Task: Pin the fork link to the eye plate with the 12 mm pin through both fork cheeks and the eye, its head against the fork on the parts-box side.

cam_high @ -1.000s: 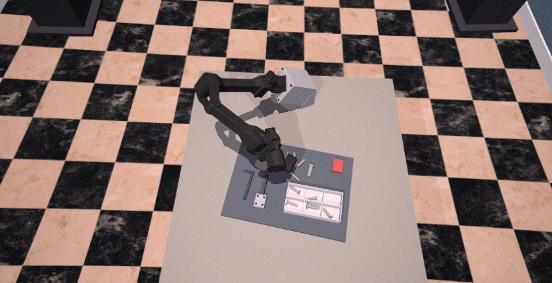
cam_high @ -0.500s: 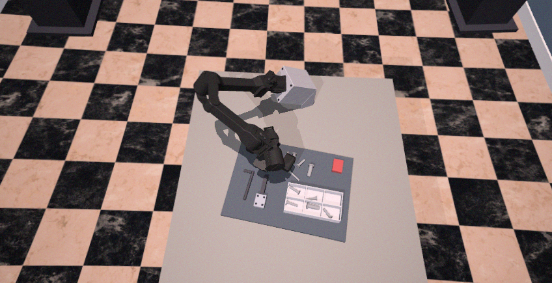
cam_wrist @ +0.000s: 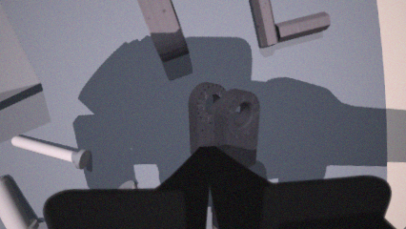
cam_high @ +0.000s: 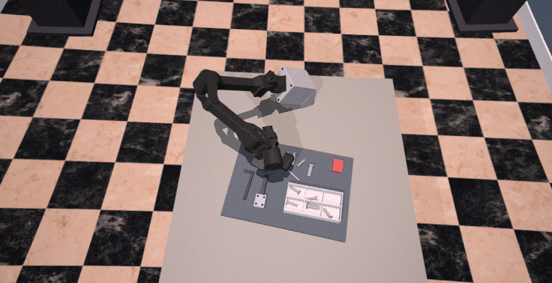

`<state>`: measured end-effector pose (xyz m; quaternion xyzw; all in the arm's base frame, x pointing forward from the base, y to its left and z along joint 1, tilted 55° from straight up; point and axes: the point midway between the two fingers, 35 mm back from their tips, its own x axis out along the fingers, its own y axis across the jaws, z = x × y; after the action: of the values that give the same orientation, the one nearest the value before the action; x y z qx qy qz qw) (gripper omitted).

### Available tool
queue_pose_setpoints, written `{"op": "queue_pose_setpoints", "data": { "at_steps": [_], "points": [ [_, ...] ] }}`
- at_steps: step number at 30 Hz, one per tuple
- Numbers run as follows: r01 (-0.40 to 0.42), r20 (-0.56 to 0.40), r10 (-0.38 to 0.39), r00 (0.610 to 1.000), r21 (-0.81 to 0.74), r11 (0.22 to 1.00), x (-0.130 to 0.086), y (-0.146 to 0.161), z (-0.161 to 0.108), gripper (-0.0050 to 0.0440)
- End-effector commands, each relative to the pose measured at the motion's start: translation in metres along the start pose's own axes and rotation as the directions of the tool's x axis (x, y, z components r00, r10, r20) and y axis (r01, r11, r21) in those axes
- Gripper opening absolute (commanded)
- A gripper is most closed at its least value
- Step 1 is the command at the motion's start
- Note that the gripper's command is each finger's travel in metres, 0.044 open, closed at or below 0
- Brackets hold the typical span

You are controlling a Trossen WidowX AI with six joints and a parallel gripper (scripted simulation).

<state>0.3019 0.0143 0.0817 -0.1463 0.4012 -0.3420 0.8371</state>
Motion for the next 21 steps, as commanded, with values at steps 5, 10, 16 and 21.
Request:
{"op": "queue_pose_setpoints", "data": {
  "at_steps": [5, 10, 16, 21],
  "points": [
    [-0.008, 0.006, 0.008, 1.0, 0.006, 1.0, -0.0027, -0.0046, 0.0025, -0.005],
    [-0.007, 0.006, 0.007, 1.0, 0.005, 1.0, -0.0028, -0.0038, 0.0022, -0.005],
    [-0.01, 0.009, 0.01, 1.0, 0.014, 1.0, -0.0049, -0.0033, 0.0039, -0.005],
    [-0.012, 0.013, 0.012, 1.0, 0.02, 1.0, -0.0079, -0.0031, 0.0061, -0.005]
  ]
}}
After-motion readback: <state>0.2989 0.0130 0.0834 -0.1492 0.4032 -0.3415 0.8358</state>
